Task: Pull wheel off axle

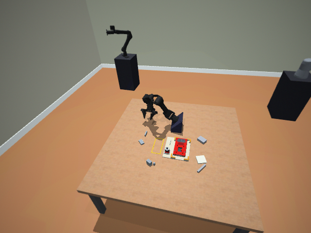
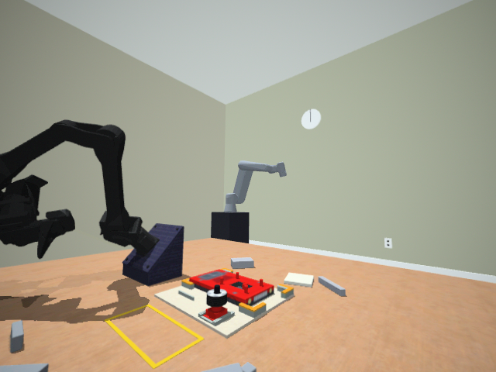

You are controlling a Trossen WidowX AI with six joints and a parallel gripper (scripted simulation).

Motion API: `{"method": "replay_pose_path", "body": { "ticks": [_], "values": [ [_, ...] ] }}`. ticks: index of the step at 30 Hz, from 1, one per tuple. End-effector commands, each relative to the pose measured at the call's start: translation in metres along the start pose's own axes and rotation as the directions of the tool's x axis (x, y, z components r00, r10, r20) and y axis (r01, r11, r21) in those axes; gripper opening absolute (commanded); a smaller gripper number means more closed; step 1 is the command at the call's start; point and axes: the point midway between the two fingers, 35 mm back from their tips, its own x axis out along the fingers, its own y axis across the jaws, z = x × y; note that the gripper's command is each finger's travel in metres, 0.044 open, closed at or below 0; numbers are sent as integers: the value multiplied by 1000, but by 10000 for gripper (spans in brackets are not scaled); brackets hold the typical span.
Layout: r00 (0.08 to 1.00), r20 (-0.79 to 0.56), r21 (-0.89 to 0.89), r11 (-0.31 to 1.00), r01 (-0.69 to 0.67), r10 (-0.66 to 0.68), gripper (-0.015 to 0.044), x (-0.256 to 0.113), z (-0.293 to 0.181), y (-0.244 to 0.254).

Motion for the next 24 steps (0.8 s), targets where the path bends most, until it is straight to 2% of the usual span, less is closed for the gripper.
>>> {"method": "replay_pose_path", "body": {
  "ticks": [1, 4, 12, 18, 24],
  "values": [
    [1000, 0, -3, 1000, 6, -6, 374, 0, 0, 0],
    [996, 4, -46, 995, 91, -91, 300, 7, 1, -5],
    [926, 50, -234, 897, 375, -375, 300, 30, 2, -21],
    [806, 134, -411, 708, 575, -577, 300, 51, 1, -36],
    [659, 262, -568, 439, 696, -705, 300, 73, -1, -52]
  ]
}}
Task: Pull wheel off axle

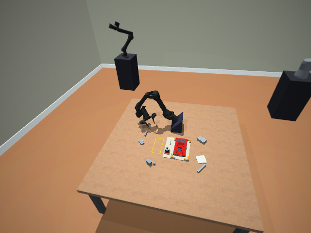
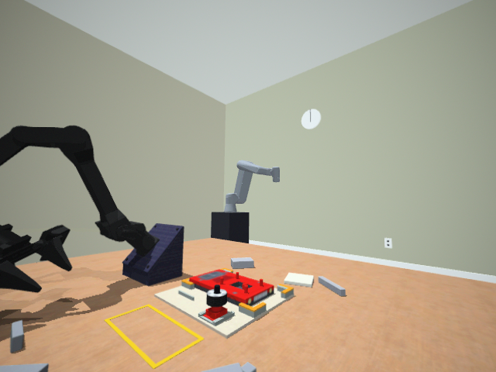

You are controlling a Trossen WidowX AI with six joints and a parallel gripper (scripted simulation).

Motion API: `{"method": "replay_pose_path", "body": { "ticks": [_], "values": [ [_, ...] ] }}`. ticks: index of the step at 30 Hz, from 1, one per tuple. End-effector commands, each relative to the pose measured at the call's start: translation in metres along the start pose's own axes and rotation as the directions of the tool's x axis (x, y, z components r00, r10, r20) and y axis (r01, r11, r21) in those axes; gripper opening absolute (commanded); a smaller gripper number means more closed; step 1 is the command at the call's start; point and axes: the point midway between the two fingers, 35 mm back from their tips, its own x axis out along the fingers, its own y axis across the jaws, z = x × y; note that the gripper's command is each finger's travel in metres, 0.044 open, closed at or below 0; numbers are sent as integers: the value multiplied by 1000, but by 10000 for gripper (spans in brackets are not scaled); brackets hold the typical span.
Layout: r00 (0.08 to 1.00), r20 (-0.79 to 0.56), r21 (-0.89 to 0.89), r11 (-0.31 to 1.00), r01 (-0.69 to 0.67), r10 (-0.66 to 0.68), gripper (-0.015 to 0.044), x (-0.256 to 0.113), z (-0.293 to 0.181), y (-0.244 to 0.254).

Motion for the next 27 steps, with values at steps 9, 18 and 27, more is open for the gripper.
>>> {"method": "replay_pose_path", "body": {
  "ticks": [9, 18, 27],
  "values": [
    [908, 160, -469, 780, 414, -386, 300, 57, -16, 15],
    [777, 396, -695, 394, 602, -489, 300, 104, -45, 25],
    [658, 640, -736, -73, 673, -397, 300, 158, -92, 27]
  ]
}}
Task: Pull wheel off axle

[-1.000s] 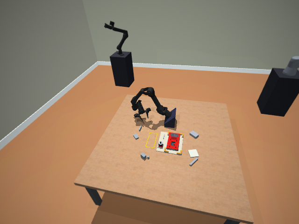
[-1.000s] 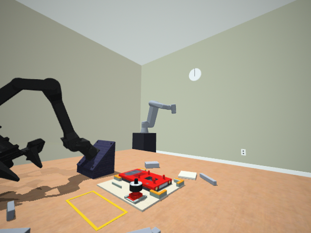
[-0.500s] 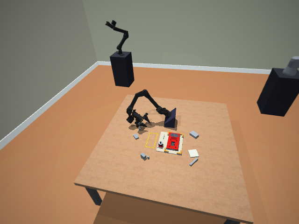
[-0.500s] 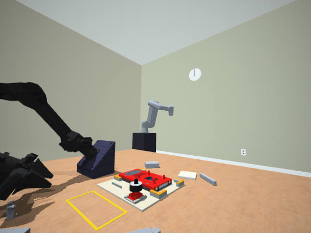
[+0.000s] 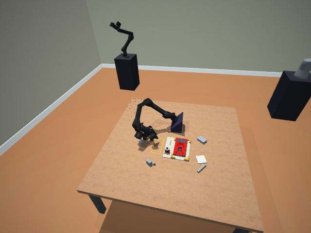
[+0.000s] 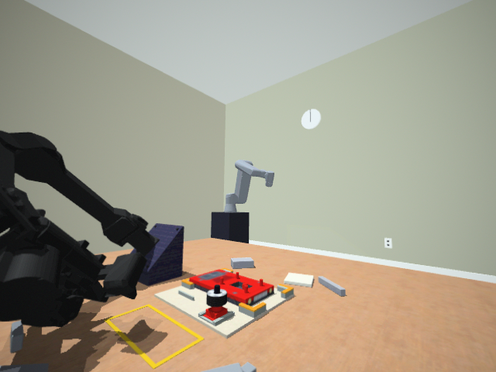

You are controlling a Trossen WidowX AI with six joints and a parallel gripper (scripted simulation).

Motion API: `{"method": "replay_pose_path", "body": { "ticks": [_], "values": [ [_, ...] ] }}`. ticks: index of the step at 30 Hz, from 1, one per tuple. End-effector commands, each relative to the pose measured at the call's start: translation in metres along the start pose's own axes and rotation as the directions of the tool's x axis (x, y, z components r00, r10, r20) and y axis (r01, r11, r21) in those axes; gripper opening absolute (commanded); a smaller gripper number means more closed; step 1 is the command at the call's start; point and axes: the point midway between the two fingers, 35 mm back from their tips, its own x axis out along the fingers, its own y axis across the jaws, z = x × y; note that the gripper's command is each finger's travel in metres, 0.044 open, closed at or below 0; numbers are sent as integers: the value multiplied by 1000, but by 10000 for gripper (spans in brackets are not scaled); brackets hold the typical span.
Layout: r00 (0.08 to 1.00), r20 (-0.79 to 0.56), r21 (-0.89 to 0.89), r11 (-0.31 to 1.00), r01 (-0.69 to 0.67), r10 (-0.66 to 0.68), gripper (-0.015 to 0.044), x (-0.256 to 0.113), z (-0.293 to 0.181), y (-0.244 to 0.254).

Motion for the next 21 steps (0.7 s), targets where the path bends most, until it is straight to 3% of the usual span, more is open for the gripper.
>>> {"method": "replay_pose_path", "body": {
  "ticks": [1, 10, 17, 21],
  "values": [
    [990, 90, -182, 976, 122, -107, 300, 5, -2, 34],
    [888, 390, -485, 765, 423, -244, 300, 12, -29, 115],
    [735, 648, -574, 508, 642, -197, 300, 16, -76, 180],
    [697, 697, -573, 452, 684, -169, 300, 17, -89, 193]
  ]
}}
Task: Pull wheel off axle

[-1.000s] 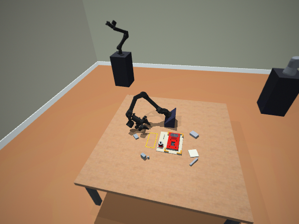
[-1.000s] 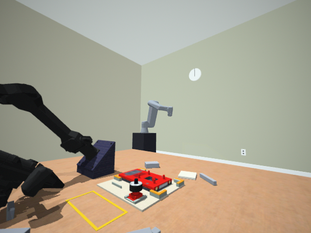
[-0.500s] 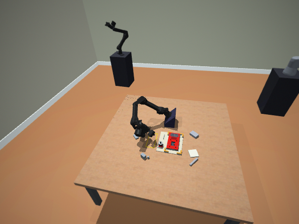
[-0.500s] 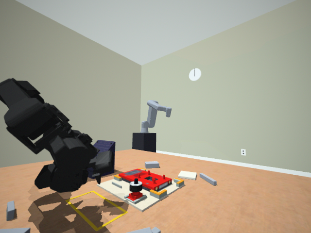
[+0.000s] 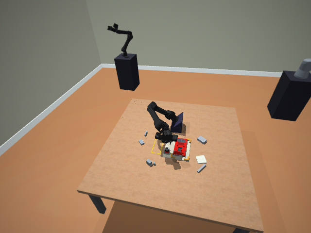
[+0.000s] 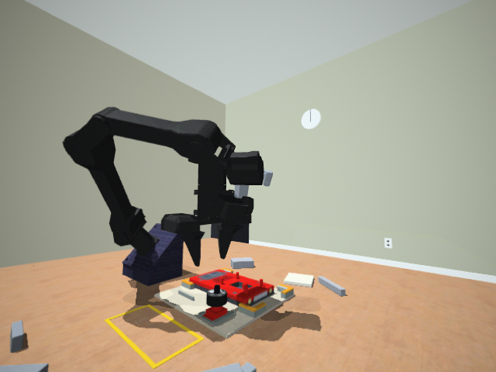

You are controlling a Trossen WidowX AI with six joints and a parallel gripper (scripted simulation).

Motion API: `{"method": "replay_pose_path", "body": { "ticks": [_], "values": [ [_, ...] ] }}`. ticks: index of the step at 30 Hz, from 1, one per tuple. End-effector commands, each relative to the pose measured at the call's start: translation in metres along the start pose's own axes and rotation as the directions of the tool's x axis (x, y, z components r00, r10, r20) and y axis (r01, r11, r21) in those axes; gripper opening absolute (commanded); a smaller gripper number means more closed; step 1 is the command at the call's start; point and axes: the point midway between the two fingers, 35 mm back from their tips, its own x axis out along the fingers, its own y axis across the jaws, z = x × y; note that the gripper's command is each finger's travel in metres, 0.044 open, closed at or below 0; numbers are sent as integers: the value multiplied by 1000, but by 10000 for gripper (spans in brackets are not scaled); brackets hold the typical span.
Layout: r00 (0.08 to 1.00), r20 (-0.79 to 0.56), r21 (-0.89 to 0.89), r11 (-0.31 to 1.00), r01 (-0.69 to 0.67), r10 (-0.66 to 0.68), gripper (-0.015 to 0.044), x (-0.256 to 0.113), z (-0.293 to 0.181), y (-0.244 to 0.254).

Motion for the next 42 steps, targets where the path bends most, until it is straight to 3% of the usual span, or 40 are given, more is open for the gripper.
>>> {"method": "replay_pose_path", "body": {
  "ticks": [1, 12, 23, 28, 31, 41, 42],
  "values": [
    [998, 47, -48, 998, 47, -45, 300, -6, 6, 10],
    [998, 47, -48, 998, 47, -45, 300, -3, 14, 7],
    [998, 48, -47, 998, 50, -48, 300, 63, 18, 5],
    [998, 48, -47, 998, 51, -48, 300, 67, 17, 4],
    [998, 39, -38, 998, 45, -43, 221, 64, 17, 2],
    [998, 39, -38, 998, 45, -43, 155, 64, 17, 2],
    [998, 39, -38, 998, 45, -43, 128, 64, 17, 2]
  ]
}}
